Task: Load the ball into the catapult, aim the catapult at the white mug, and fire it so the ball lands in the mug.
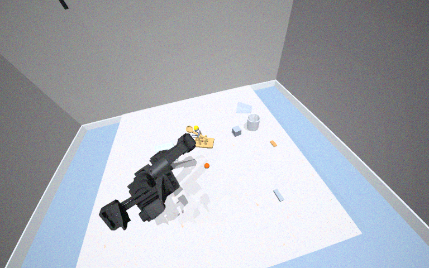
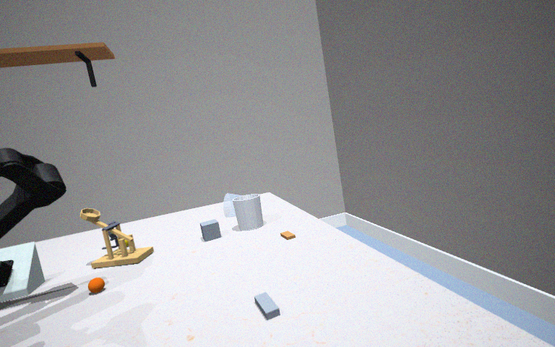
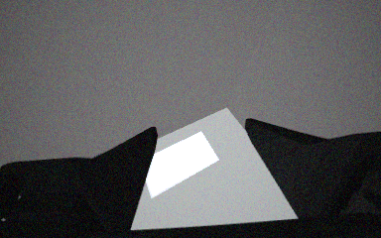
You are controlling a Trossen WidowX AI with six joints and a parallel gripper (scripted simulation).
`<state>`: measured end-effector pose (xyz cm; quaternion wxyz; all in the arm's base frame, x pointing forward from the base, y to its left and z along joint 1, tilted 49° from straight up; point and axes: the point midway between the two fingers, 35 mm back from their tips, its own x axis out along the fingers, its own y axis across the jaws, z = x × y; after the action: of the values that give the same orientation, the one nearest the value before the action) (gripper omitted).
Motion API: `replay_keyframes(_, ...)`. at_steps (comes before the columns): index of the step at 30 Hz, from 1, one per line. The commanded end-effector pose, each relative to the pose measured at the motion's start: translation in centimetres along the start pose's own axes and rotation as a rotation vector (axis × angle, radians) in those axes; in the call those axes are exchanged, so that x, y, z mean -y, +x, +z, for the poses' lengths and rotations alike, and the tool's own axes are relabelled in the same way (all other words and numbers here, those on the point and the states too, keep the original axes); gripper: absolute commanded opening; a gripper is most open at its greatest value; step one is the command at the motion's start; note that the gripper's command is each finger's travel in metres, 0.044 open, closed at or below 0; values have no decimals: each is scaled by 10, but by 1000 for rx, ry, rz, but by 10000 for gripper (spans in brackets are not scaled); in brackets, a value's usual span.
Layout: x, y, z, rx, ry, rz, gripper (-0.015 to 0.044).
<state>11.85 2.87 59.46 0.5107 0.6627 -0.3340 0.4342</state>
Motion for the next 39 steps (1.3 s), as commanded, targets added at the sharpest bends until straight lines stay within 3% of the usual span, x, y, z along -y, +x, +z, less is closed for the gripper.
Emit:
replay_keyframes(1,0,0,0,0,2,1,426)
replay_keyframes(18,-78,-6,0,-66,431,223,440)
replay_keyframes(39,-154,-24,41,-147,979,473,440)
